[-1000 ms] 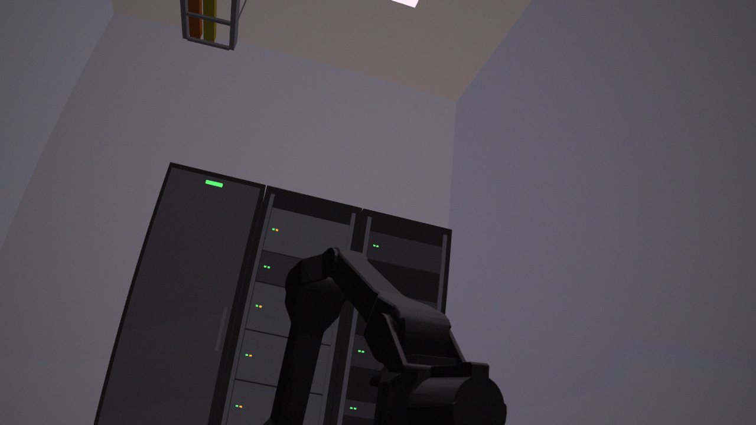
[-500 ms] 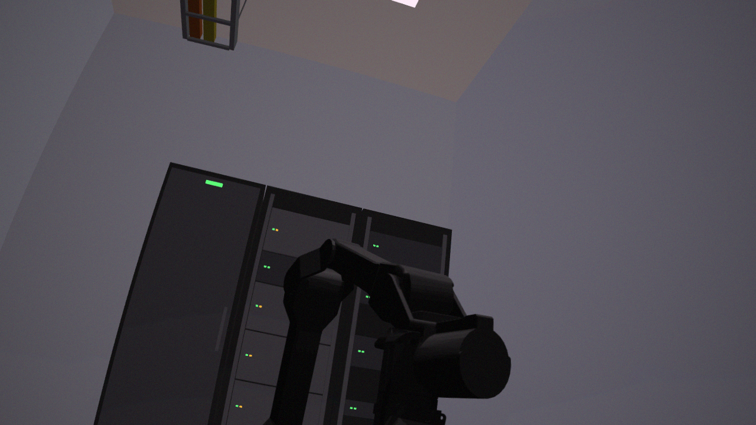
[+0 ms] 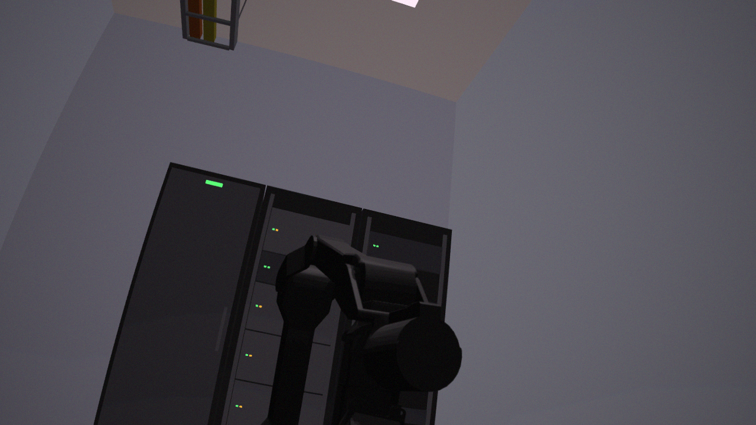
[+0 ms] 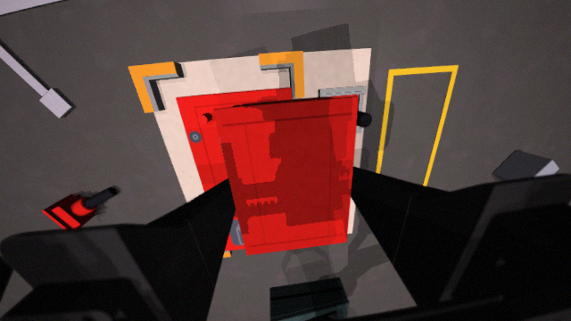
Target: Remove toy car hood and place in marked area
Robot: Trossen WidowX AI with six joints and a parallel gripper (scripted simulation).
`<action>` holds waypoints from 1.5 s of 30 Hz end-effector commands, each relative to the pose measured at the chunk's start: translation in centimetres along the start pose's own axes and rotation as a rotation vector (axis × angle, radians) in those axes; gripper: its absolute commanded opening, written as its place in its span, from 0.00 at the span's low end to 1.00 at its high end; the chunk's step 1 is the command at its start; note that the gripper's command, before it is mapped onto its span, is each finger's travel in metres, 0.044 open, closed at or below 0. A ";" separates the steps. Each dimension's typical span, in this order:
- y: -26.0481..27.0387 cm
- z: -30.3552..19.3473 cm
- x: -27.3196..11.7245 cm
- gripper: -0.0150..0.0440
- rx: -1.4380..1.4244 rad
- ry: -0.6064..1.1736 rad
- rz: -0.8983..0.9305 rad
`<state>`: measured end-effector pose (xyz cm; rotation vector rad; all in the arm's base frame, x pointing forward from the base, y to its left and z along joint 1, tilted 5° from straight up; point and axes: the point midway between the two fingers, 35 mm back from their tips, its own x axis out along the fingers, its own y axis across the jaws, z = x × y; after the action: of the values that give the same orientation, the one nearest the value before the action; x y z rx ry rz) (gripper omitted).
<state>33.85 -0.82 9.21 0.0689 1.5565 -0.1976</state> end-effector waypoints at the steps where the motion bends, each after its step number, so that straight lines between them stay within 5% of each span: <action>1: -1.4 0.1 -0.4 0.25 -0.001 -0.012 0.004; 45: -16.9 -3.0 -1.0 0.25 0.001 -0.019 -0.014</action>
<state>28.22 -16.76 11.10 0.0632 1.5502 -0.2132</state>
